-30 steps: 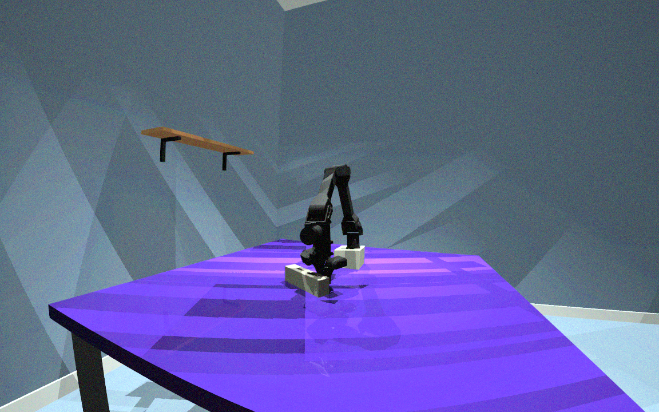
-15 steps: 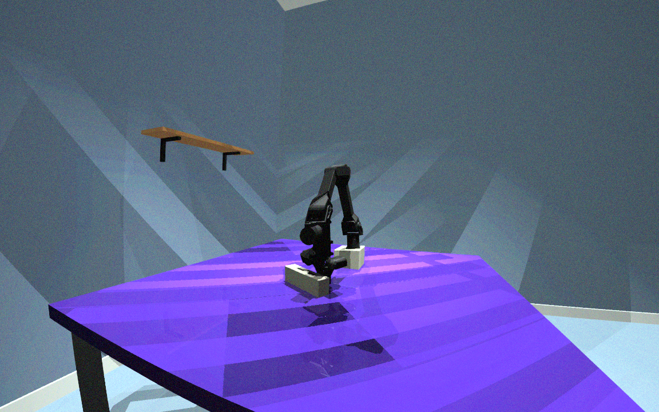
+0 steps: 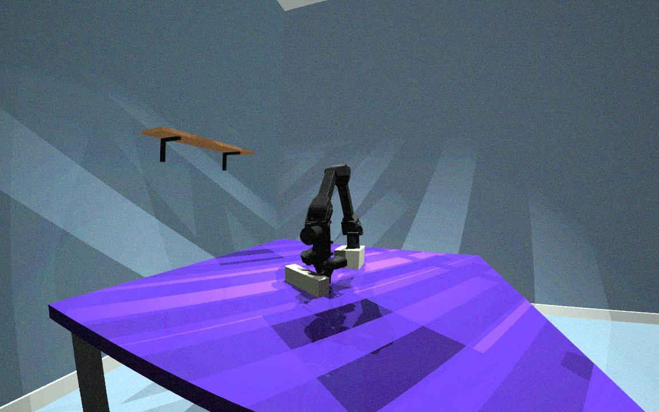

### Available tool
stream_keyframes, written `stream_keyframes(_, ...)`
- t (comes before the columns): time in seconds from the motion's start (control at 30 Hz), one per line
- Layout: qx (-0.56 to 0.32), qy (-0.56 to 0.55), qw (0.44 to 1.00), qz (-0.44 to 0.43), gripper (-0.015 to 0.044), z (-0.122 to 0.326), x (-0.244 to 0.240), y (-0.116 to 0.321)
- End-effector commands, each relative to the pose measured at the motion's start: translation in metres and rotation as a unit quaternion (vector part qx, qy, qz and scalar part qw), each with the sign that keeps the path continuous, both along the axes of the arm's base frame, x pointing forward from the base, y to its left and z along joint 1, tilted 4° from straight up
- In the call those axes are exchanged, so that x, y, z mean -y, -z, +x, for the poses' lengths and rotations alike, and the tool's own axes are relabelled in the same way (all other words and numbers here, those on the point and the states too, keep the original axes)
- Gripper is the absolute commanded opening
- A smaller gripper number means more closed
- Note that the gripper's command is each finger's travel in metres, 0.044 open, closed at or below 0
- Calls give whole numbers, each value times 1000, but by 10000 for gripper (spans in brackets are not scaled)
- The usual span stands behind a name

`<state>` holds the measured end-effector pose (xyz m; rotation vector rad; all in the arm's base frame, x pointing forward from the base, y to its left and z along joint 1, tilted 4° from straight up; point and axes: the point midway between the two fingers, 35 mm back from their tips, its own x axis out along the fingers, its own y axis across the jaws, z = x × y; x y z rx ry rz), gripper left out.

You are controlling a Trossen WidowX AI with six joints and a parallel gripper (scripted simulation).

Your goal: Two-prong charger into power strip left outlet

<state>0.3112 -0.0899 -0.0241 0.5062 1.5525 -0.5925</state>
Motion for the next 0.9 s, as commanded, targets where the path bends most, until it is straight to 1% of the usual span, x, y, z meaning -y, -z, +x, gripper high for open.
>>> stream_keyframes(0.0, 3, -2, 1000, -1, 0, -1, -1, -1)
stream_keyframes(0.87, 4, -3, 1000, -1, 0, -5, -4, 0)
